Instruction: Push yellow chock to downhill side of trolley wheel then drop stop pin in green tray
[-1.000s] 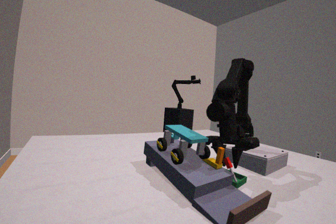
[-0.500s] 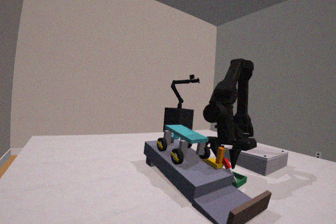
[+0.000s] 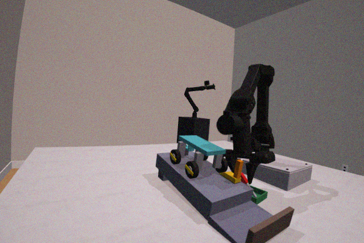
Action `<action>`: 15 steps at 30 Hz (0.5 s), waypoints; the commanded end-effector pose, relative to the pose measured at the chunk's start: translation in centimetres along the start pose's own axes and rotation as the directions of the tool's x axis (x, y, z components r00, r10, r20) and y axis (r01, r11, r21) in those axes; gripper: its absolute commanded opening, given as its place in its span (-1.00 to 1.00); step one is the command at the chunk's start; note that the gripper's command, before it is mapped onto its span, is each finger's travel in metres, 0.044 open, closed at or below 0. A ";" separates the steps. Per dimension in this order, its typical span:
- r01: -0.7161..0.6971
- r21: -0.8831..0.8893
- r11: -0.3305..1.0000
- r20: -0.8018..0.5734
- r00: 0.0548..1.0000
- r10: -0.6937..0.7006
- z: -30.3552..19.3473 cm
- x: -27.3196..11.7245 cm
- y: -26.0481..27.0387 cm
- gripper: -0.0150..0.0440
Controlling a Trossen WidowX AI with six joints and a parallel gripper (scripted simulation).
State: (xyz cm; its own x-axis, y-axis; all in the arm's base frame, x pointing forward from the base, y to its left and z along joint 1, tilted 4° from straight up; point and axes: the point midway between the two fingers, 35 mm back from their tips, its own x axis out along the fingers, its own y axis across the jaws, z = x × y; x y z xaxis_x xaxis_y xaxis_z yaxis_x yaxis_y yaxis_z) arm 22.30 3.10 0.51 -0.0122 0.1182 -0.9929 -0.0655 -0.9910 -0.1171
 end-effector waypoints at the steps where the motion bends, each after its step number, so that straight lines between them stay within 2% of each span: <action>1: 0.002 -0.005 1.000 0.003 1.000 -0.002 0.1 0.2 0.2 0.15; 15: 0.002 -0.005 1.000 0.003 1.000 -0.002 0.2 0.7 0.8 0.15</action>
State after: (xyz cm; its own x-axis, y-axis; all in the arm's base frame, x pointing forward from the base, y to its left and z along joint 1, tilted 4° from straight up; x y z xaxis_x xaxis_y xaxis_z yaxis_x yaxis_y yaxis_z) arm 22.22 2.49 -0.07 -0.0113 0.1184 -0.9929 -0.0656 -0.9909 -0.1174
